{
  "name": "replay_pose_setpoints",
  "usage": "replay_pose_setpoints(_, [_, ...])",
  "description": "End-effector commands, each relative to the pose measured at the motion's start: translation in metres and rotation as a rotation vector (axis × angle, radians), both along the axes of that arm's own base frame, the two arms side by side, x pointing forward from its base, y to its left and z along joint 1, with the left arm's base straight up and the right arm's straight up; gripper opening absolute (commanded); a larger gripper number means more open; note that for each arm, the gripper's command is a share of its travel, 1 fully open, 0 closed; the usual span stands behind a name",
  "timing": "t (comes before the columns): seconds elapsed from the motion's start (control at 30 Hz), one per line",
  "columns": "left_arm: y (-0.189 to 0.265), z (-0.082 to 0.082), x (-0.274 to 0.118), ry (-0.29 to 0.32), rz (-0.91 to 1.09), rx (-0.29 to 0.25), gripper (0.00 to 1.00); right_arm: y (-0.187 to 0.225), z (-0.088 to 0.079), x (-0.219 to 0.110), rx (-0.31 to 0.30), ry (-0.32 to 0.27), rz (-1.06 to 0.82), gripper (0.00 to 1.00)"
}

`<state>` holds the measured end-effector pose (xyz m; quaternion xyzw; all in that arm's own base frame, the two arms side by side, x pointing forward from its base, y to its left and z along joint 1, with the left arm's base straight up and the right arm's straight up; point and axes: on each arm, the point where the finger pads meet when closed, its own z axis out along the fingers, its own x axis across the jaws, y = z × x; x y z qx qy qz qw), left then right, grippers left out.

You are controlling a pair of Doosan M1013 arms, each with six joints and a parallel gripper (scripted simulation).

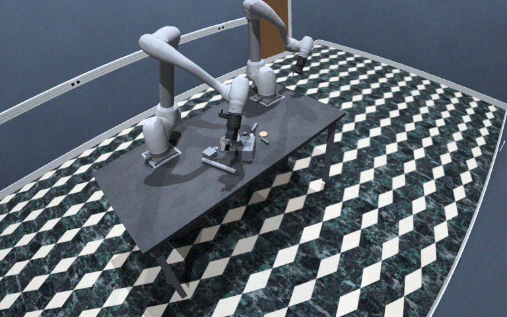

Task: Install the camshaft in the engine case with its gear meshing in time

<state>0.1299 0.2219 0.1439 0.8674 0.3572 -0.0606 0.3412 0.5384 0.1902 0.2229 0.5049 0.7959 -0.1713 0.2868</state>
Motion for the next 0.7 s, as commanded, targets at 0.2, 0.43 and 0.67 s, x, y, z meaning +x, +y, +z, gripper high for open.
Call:
replay_pose_setpoints(0.2, [0.000,0.000,0.000,0.000,0.000,0.001,1.00,0.125,-0.020,-0.112,-0.007,0.300,0.165,1.00])
replay_pose_setpoints(0.43, [0.000,0.000,0.000,0.000,0.000,0.001,1.00,0.195,-0.028,-0.202,-0.019,0.451,0.257,1.00])
replay_pose_setpoints(0.67, [0.000,0.000,0.000,0.000,0.000,0.001,1.00,0.227,-0.029,-0.256,-0.030,0.547,0.317,1.00])
